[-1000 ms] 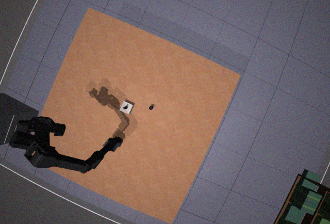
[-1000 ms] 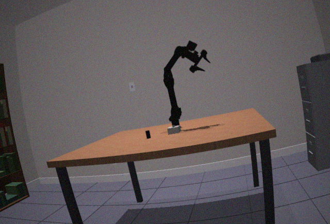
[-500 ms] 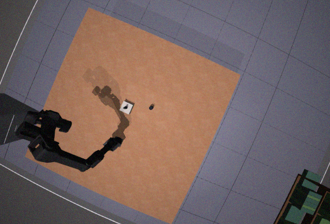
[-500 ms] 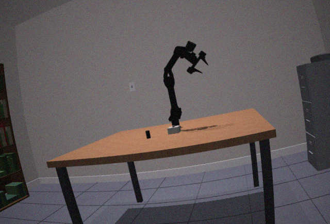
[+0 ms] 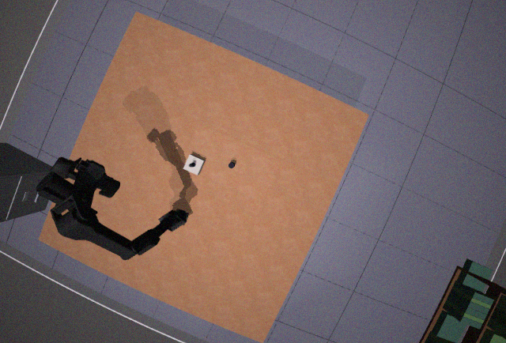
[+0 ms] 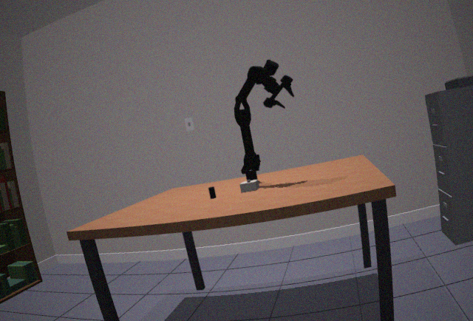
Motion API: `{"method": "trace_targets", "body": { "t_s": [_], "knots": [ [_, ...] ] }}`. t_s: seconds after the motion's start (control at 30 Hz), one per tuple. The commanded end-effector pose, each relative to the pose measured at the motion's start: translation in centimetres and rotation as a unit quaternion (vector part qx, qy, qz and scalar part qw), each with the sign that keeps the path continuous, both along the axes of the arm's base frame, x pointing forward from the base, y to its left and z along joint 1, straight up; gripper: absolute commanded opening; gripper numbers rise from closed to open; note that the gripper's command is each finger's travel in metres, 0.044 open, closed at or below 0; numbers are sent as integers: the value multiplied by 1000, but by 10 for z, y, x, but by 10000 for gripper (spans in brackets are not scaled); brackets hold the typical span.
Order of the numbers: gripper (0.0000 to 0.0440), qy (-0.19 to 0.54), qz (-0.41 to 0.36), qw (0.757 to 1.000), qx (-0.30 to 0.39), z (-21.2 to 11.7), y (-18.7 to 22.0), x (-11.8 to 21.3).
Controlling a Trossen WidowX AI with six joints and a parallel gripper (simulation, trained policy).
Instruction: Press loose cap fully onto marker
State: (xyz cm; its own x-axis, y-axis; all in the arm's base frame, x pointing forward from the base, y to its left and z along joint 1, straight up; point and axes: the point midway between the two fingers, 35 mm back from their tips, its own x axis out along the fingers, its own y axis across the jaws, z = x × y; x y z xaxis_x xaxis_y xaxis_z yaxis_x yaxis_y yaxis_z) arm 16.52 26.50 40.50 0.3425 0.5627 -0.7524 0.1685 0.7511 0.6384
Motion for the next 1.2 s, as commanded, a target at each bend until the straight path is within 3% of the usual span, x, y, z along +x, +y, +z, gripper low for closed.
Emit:
{"method": "trace_targets", "body": {
  "t_s": [0.0,1.17],
  "knots": [
    [340,9,-16,1000,-4,-3,-5,8],
    [339,65,-177,981,-32,-34,-61,90]
  ]
}}
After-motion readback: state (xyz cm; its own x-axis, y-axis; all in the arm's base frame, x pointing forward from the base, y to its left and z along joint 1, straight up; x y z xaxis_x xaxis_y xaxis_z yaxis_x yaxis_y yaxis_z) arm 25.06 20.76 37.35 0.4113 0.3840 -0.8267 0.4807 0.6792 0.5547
